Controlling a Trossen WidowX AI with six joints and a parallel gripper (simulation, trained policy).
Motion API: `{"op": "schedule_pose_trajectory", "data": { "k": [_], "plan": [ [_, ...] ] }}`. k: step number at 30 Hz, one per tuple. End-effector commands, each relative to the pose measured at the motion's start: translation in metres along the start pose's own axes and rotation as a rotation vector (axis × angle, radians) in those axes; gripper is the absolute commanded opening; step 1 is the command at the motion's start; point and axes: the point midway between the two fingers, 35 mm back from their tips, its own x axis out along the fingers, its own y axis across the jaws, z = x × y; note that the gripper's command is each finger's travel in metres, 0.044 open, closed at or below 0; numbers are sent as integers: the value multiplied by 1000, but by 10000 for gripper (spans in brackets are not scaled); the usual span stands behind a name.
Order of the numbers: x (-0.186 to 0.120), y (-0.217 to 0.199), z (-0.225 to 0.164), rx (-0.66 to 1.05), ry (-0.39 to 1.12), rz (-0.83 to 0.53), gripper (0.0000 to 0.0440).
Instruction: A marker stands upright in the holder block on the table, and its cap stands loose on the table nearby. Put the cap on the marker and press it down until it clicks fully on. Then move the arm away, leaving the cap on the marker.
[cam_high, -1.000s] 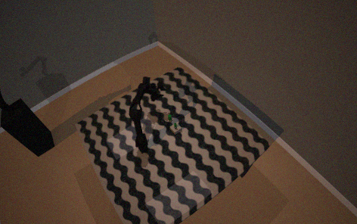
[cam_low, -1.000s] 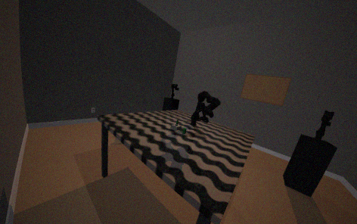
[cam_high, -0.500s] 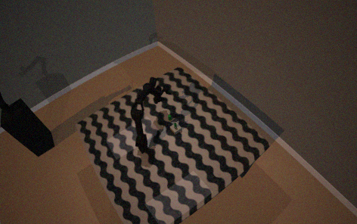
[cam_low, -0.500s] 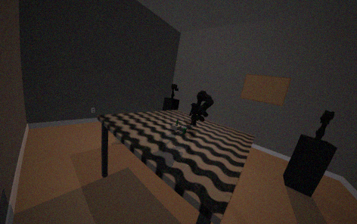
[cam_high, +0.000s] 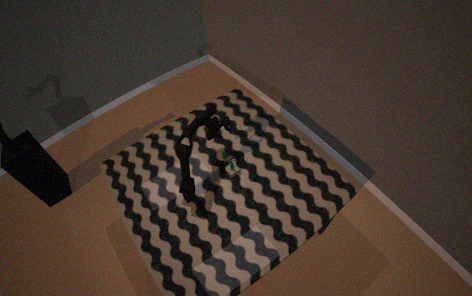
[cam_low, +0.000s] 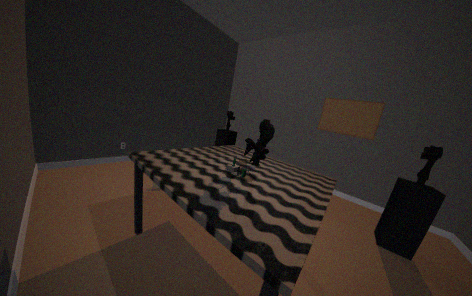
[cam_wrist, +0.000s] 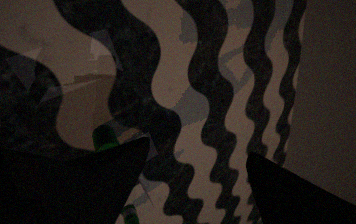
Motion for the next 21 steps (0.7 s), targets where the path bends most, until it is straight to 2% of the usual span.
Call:
{"op": "schedule_pose_trajectory", "data": {
  "k": [1, 21],
  "plan": [
    [6, 2, -4, 0, 13, 43, 316],
    [37, 21, -38, 13, 75, 316, 317]
  ]
}}
